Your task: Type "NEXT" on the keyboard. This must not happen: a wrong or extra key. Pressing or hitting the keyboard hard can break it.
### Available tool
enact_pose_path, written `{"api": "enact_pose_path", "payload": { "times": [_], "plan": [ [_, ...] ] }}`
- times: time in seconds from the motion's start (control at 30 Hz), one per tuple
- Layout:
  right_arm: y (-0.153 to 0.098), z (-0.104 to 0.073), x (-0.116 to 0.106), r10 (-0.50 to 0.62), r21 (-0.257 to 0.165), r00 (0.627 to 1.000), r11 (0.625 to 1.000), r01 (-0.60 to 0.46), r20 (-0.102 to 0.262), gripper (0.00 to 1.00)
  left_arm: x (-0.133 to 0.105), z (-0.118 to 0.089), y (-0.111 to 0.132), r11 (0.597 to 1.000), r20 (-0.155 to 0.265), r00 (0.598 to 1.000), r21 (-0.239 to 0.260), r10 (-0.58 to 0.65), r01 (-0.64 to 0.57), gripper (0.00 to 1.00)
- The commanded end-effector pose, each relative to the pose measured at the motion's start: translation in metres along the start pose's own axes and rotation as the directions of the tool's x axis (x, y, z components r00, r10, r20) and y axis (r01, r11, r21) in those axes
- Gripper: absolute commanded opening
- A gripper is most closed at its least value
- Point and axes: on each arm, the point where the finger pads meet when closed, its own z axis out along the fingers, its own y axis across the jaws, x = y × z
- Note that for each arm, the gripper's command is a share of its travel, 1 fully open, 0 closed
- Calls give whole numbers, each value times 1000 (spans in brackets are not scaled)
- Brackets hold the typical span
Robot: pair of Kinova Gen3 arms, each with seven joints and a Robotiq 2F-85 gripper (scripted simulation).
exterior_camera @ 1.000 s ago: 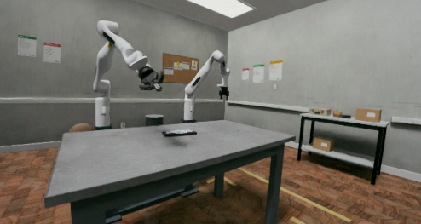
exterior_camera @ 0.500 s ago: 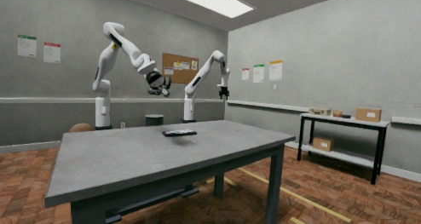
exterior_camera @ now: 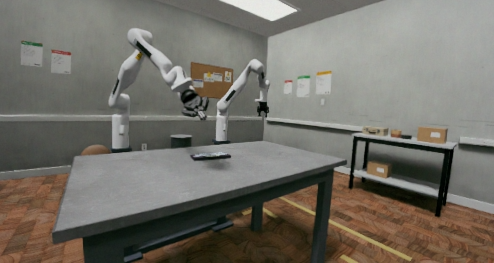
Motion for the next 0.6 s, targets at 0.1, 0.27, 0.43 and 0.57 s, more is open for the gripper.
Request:
{"api": "enact_pose_path", "payload": {
  "times": [0.1, 0.27, 0.43, 0.57],
  "plan": [
    [-12, 0, -26, -38, -13, 999, 999, 38, 18, 99, 0, 0, 0, 1000, -2, 1000, 4, -16, 16, 1000],
    [-16, -1, -44, -51, -27, 998, 998, 52, 38, 99, 0, 0, 0, 1000, -2, 1000, 4, -16, 16, 1000],
    [-18, -2, -62, -64, -41, 996, 997, 66, 56, 99, 0, 0, 0, 1000, -2, 1000, 4, -16, 16, 1000],
    [-20, -4, -75, -74, -51, 995, 996, 78, 71, 99, 0, 0, 0, 1000, -2, 1000, 4, -16, 16, 1000]
  ]
}}
